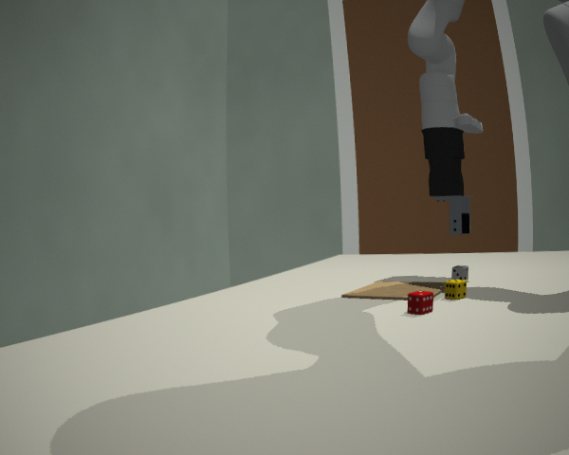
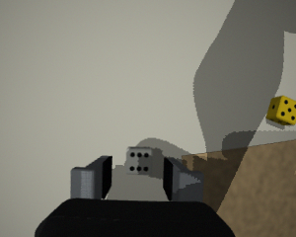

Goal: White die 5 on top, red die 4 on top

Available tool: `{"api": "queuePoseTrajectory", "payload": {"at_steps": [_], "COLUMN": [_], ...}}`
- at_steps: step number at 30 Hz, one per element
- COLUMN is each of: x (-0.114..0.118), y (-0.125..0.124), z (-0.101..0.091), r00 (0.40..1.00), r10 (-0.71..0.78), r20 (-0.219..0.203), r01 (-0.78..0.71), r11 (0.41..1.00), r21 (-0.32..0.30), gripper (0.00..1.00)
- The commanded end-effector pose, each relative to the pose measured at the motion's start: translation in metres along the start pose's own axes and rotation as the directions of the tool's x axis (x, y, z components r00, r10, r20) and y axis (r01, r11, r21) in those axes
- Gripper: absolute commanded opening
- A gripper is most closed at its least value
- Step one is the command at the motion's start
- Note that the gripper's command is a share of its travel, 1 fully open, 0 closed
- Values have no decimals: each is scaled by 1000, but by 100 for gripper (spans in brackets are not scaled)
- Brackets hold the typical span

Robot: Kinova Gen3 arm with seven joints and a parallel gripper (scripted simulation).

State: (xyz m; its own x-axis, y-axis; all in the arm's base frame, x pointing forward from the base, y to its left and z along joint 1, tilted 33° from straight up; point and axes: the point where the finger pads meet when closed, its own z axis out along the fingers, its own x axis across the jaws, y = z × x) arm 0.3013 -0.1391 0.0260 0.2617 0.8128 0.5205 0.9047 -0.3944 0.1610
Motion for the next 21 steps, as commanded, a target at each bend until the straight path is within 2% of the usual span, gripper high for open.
{"api": "queuePoseTrajectory", "payload": {"at_steps": [1, 21], "x": [1, 1], "y": [0, 0], "z": [5, 33], "r00": [1000, 1000], "r10": [4, 4], "r20": [-1, -1], "r01": [-4, -4], "r11": [1000, 1000], "r21": [0, 0], "gripper": [79, 79]}}
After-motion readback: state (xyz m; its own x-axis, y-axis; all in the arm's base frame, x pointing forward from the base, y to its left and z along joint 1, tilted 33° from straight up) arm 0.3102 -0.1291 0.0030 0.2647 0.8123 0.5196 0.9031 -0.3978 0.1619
